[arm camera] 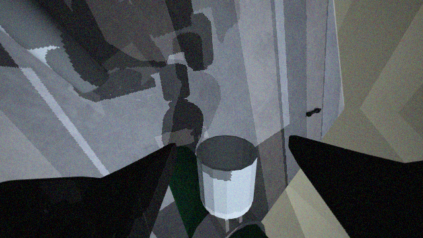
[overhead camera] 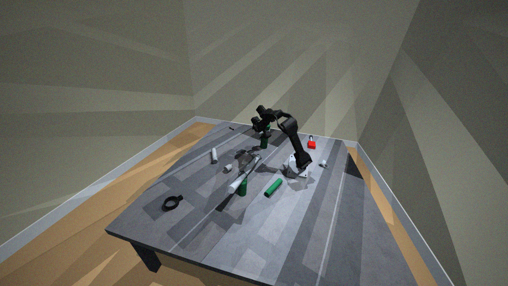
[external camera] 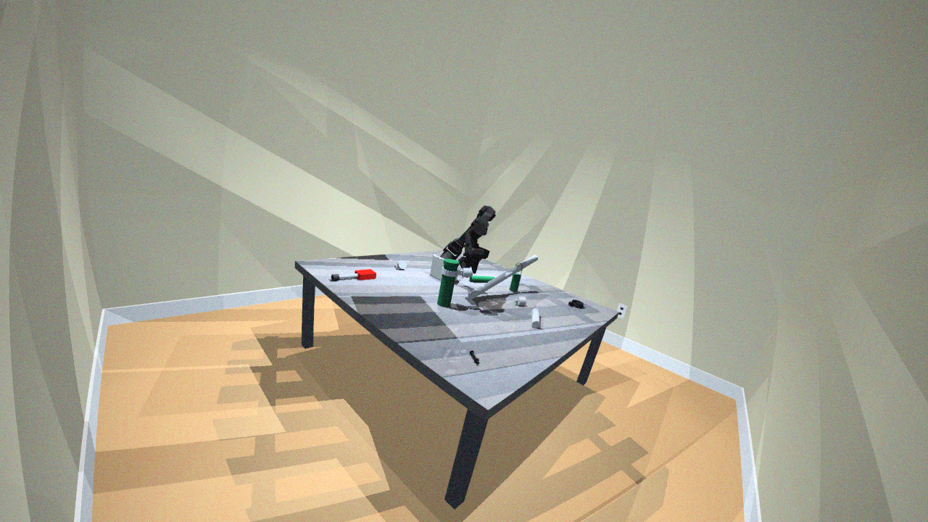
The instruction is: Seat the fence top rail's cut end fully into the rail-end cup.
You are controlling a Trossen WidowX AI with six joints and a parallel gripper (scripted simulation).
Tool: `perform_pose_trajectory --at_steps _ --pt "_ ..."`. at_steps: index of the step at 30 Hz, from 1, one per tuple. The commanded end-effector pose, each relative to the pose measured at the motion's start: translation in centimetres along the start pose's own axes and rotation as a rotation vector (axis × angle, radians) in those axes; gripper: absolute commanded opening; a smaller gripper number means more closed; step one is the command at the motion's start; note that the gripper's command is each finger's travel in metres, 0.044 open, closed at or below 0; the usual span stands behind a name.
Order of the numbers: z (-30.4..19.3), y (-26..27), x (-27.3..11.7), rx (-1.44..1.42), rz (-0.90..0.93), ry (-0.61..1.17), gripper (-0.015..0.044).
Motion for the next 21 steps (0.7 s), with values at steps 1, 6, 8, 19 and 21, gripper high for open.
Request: perform_pose_trajectory --at_steps 1,6,8,19,21 --pt "-0.4 0.4 1.2 0.011 0.014 0.008 0.0440" --pt "-0.4 0.5 2.0 0.011 0.014 0.007 0.0440" --pt "-0.4 0.5 2.2 0.011 0.014 0.007 0.0440" --pt "-0.4 0.5 2.2 0.011 0.014 0.007 0.0335" --pt "-0.4 0.5 2.2 0.011 0.014 0.007 0.0282"
Point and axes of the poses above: the point midway between the two fingers, 35 mm back from their tips, its own x axis out along the fingers, its own y axis across the jaws, z = x × y, the point moved 3 cm from there along -x, back along the fingers, and after that the axes turned 12 degrees about x, right-handed, at the moved point
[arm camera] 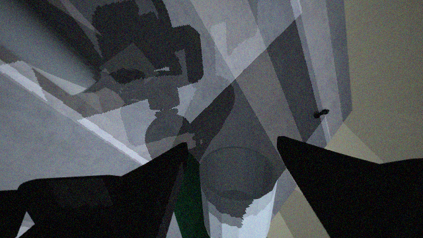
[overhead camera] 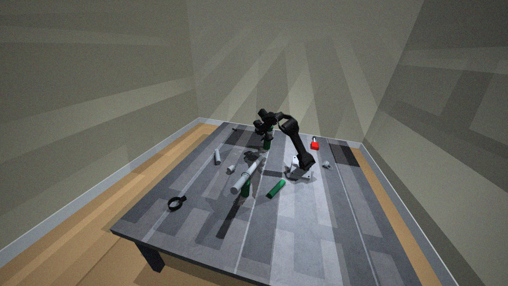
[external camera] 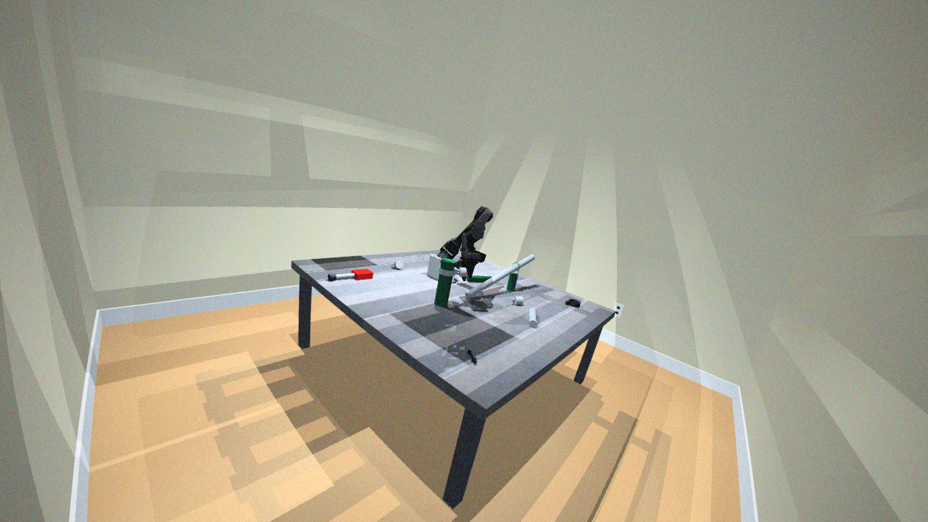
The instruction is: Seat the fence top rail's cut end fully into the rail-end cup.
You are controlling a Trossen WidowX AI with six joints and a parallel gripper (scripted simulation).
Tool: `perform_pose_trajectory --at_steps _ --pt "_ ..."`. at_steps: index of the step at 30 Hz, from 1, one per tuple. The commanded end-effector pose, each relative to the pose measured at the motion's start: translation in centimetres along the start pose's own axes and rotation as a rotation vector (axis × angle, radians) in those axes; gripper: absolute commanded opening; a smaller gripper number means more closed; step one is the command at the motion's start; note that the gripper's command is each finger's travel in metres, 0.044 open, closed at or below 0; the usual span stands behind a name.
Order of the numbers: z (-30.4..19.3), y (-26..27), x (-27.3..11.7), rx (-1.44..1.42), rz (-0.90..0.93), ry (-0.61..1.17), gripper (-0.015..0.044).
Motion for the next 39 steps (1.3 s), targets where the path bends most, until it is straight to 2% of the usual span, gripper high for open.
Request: perform_pose_trajectory --at_steps 1,7,10,13,39 --pt "-0.2 0.1 0.2 0.007 0.004 0.007 0.0256" --pt "-0.2 0.1 0.2 0.007 0.004 0.007 0.0099" --pt "-0.2 0.1 0.2 0.007 0.004 0.007 0.0079" --pt "-0.3 0.3 0.1 -0.011 0.007 -0.003 0.0000" --pt "-1.0 1.5 -0.6 -0.156 0.025 -0.085 0.0000"
Point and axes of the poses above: the point midway between the two fingers, 35 mm back from their tips, its own x axis out along the fingers, its own y axis across the jaws, z = x × y, the point moved 3 cm from there along -x, back along the fingers, and after that the axes turned 12 degrees about x, right-handed, at the moved point
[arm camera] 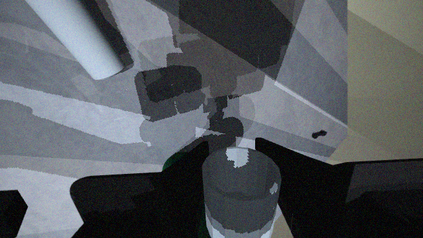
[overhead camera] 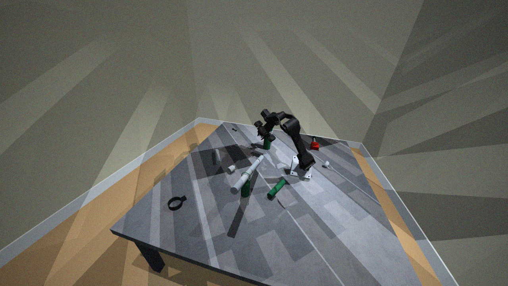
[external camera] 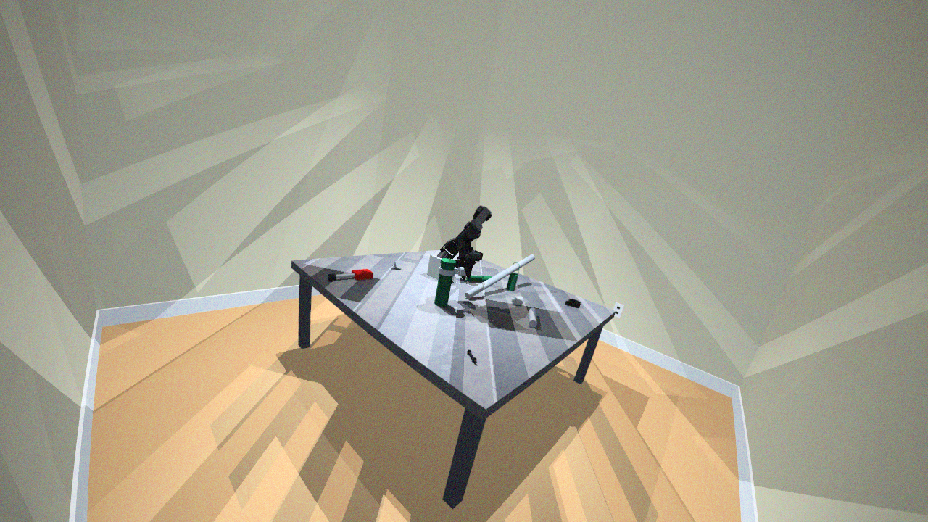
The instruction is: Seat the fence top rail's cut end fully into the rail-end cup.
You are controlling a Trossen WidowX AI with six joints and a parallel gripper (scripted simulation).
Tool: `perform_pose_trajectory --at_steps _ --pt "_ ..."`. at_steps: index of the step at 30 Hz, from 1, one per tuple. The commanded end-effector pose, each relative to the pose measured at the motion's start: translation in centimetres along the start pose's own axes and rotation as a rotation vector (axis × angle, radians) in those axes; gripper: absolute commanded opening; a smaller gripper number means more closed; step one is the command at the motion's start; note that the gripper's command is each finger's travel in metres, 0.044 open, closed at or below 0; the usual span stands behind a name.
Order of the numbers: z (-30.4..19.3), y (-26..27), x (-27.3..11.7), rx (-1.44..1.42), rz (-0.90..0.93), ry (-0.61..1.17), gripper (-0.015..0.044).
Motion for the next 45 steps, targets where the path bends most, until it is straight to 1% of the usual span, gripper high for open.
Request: perform_pose_trajectory --at_steps 1,45 --pt "-0.3 0.4 -0.2 -0.038 0.003 -0.017 0.0000" --pt "-1.5 2.1 -1.3 -0.245 0.028 -0.133 0.0000"
Point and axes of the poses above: the point midway between the two fingers, 35 mm back from their tips, its own x axis out along the fingers, its own y axis across the jaws, z = x × y, the point moved 3 cm from there along -x, back along the fingers, and after that the axes turned 12 degrees about x, right-handed, at the moved point
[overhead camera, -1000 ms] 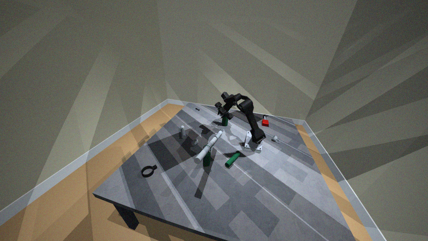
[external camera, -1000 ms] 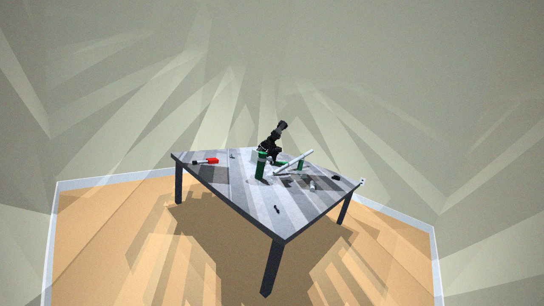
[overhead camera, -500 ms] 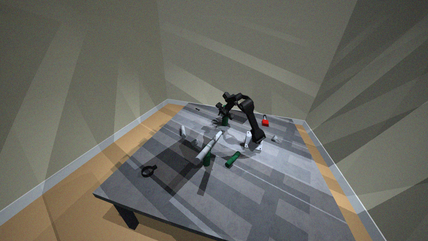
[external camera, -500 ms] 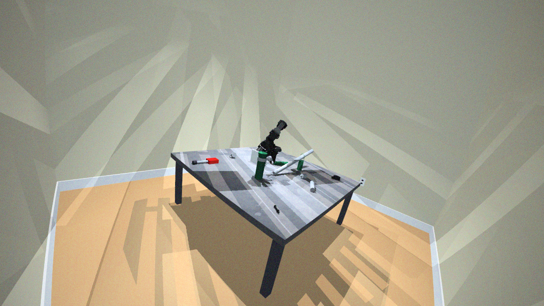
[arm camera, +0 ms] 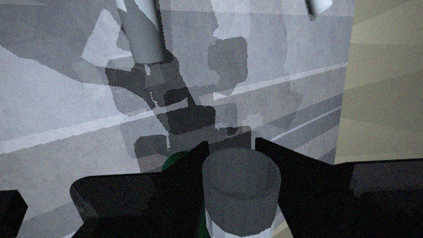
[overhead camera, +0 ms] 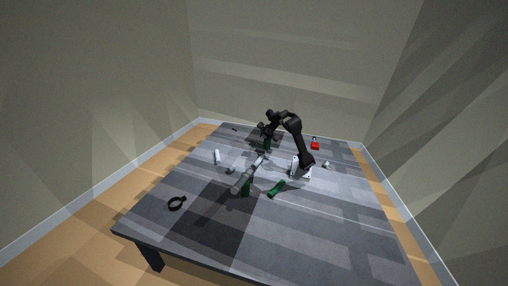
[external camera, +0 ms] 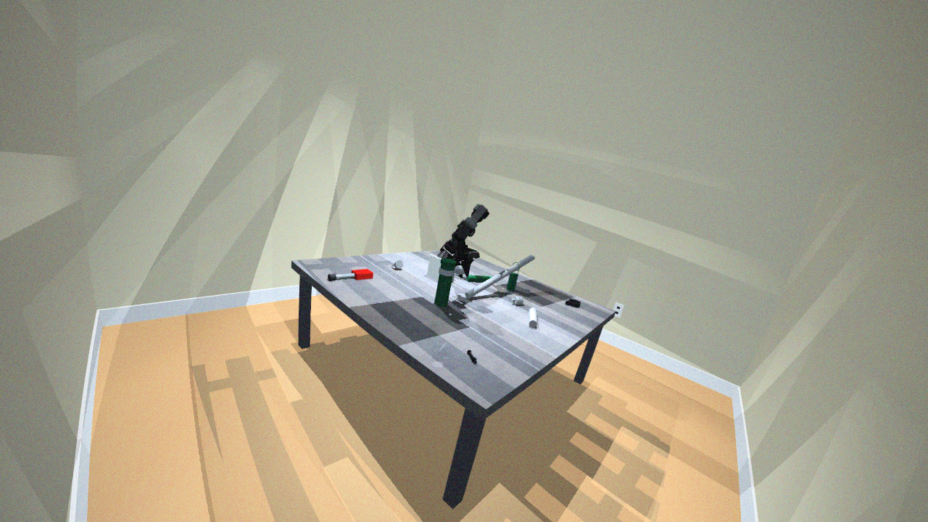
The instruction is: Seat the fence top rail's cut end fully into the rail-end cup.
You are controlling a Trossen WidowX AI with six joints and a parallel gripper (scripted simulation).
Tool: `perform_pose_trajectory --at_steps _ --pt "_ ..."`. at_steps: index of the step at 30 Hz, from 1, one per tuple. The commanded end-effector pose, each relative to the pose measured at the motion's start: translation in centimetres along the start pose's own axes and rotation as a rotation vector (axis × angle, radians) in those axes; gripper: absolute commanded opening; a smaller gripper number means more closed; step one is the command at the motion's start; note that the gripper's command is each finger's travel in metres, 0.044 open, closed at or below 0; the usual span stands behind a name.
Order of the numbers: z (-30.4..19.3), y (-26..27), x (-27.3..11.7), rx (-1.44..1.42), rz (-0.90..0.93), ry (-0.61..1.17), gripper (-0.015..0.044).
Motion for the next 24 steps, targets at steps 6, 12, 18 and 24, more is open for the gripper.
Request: perform_pose_trajectory --at_steps 6,12,18,24 --pt "-0.35 0.33 -0.14 -0.018 0.003 -0.015 0.0000" --pt "-0.58 0.77 -0.41 -0.070 0.009 -0.043 0.0000" --pt "-0.62 0.85 -0.47 -0.080 0.010 -0.049 0.0000" --pt "-0.69 0.98 -0.55 -0.095 0.012 -0.058 0.0000"
Point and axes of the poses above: the point midway between the two fingers, 35 mm back from their tips, its own x axis out along the fingers, its own y axis across the jaws, z = x × y, the point moved 3 cm from there along -x, back along the fingers, and after that the axes turned 12 degrees about x, right-handed, at the moved point
